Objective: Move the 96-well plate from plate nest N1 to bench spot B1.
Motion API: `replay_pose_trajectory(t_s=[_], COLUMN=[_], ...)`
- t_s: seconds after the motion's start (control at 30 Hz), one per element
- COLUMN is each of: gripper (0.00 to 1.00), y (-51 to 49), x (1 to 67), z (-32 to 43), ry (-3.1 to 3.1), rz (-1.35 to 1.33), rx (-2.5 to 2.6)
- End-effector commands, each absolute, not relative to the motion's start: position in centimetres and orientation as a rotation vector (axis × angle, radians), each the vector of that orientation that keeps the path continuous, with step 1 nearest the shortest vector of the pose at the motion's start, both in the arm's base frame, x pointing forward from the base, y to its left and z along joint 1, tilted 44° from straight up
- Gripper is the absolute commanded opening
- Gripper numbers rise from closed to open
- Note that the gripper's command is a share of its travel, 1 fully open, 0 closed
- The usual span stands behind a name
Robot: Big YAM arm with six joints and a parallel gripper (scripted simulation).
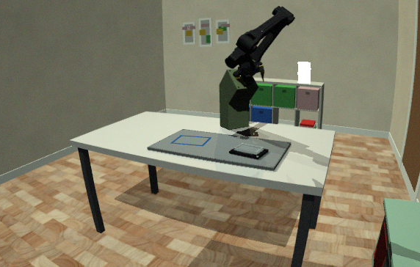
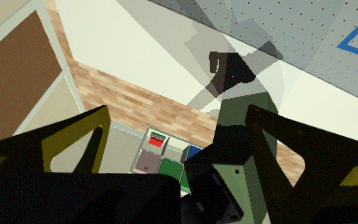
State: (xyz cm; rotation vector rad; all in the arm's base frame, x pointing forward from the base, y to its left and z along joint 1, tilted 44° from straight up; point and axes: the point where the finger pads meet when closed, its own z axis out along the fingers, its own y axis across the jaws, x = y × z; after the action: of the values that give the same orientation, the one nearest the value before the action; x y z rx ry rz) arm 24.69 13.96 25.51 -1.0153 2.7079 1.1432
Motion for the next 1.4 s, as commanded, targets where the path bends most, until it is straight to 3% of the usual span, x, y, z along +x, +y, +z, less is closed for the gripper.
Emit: replay_pose_trajectory(t_s=[0.0,0.53,1.37], gripper=[1.00,1.00,1.00], y=[13.9,13.9,4.2], x=[24.7,24.7,30.9], z=[25.7,25.7,22.7], ry=[2.703,2.703,2.991], rz=[1.139,1.139,0.281], rx=[-1.014,-1.014,-0.288])
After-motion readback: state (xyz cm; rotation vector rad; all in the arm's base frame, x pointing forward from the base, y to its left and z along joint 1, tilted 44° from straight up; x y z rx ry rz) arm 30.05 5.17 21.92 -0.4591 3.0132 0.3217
